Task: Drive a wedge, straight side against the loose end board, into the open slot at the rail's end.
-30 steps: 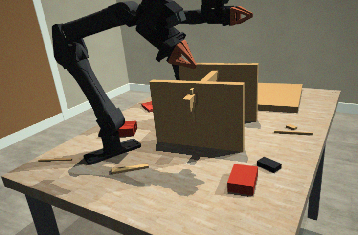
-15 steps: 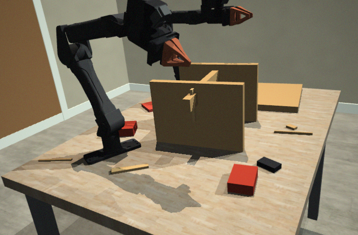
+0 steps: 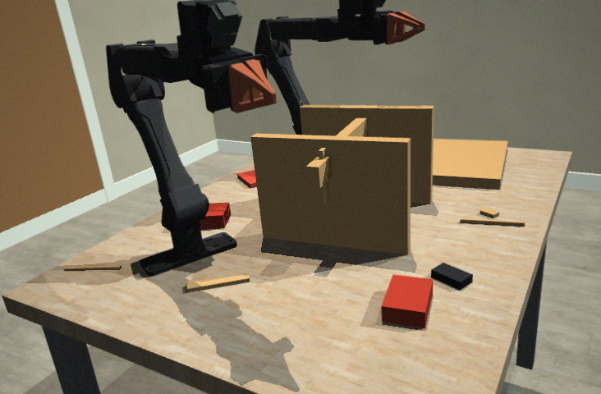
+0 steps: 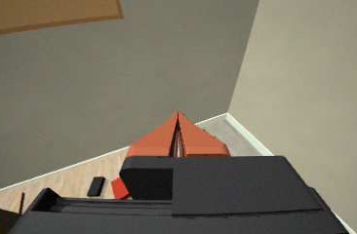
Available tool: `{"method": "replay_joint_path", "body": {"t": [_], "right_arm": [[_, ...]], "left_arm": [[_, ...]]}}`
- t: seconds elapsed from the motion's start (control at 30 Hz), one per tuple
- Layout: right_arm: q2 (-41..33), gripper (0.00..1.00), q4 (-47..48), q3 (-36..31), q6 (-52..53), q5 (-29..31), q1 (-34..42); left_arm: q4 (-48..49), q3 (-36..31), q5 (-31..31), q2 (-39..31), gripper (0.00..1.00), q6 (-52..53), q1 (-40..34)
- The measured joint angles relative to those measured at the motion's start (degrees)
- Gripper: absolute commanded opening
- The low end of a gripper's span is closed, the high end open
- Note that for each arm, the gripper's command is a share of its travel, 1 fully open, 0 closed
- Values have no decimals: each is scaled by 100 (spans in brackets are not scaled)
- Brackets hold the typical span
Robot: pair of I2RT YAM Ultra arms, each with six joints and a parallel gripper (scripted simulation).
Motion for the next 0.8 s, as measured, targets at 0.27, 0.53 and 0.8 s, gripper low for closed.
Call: {"method": "replay_joint_path", "body": {"t": [0.27, 0.53, 0.8], "right_arm": [[-66, 0, 828, -251, -203, -186, -575], [-90, 0, 938, -249, -179, -208, -588], [-90, 0, 938, -249, -186, -181, -579]], "left_arm": [[-13, 0, 0, -24, 21, -2, 0], [-13, 0, 0, -24, 21, -2, 0], [-7, -11, 0, -28, 21, -2, 0]]}}
